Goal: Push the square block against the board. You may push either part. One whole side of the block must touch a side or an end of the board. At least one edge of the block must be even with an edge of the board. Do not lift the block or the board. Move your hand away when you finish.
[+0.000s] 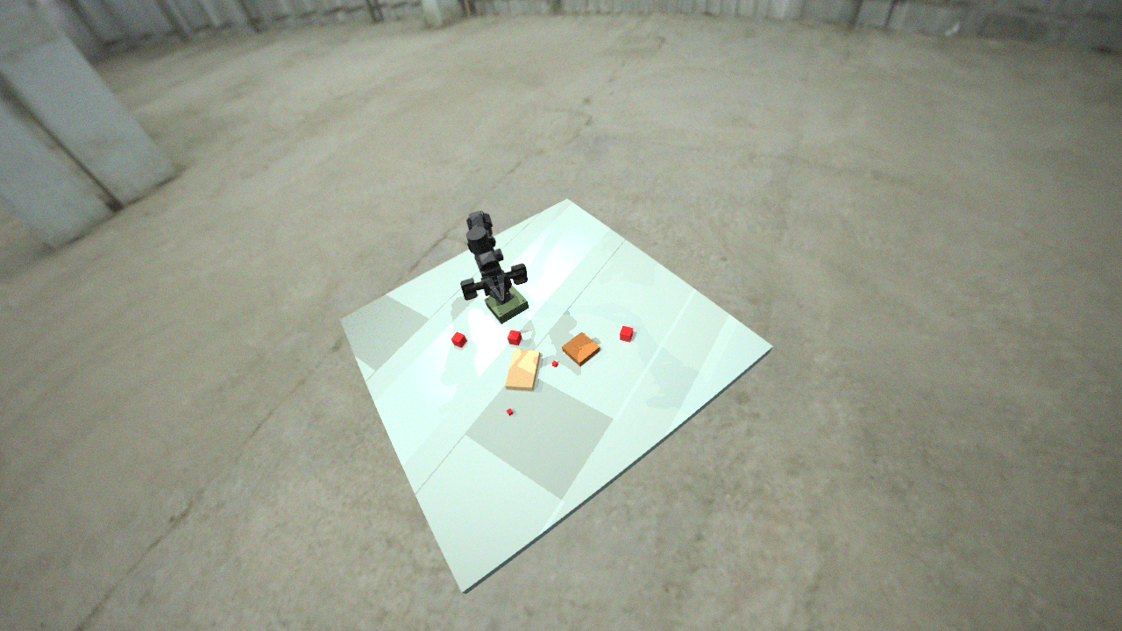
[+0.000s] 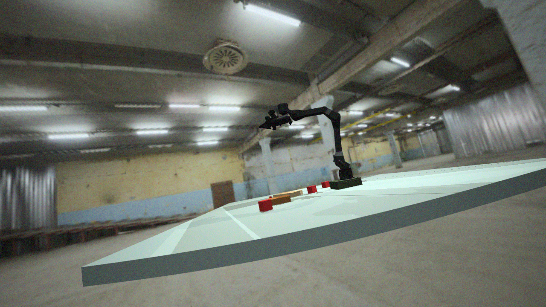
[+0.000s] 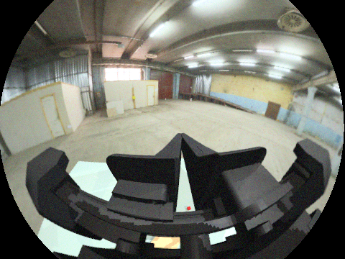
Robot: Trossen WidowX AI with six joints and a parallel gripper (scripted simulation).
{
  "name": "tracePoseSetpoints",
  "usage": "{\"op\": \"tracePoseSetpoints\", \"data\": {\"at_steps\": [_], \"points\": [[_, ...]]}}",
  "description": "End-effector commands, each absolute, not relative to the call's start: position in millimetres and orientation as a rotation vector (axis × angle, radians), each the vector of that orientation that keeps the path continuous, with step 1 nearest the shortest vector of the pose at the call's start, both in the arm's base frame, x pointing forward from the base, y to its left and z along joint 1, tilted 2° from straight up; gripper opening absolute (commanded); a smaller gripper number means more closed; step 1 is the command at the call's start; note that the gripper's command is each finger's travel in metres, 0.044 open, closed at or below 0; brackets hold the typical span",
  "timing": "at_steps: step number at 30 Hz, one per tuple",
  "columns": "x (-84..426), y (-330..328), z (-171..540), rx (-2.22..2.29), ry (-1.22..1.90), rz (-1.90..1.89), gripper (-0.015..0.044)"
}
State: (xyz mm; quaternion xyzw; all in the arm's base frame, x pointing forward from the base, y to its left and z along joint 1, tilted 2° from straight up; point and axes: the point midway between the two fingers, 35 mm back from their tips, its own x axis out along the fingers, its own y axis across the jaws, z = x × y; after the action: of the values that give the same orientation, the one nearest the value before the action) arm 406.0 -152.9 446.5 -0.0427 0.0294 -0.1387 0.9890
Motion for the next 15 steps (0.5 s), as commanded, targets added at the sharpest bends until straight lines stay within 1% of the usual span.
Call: {"op": "tracePoseSetpoints", "data": {"at_steps": [1, 8, 15], "points": [[422, -149, 407, -0.038, 0.176, -0.258, 0.0000], [442, -135, 335, 0.038, 0.399, -0.221, 0.0000], [448, -115, 265, 0.098, 0.628, -0.190, 0.0000]]}}
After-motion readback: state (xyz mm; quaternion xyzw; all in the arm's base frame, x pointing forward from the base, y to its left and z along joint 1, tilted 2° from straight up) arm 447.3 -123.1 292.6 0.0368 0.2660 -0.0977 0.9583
